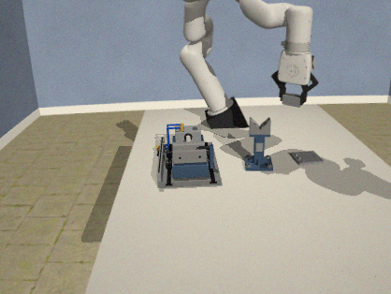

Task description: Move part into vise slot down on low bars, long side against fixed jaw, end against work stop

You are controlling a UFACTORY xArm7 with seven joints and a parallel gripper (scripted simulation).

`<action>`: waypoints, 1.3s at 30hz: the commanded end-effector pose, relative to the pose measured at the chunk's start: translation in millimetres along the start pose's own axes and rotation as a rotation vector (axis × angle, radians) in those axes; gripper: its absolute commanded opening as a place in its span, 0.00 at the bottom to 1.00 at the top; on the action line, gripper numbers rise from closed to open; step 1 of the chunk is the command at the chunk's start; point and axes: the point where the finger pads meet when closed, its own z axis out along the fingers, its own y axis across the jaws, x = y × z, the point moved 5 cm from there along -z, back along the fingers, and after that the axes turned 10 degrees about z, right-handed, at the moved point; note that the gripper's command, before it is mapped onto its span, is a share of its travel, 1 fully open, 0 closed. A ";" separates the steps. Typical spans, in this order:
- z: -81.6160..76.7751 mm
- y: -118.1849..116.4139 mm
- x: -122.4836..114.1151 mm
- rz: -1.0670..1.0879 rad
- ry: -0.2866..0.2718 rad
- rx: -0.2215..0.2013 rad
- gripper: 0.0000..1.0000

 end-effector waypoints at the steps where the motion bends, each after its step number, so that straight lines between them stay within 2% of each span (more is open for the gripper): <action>1: -0.9 -3.3 -5.9 -0.127 0.007 -0.002 0.00; 39: -2.0 -31.2 -42.9 -0.973 0.006 -0.013 0.00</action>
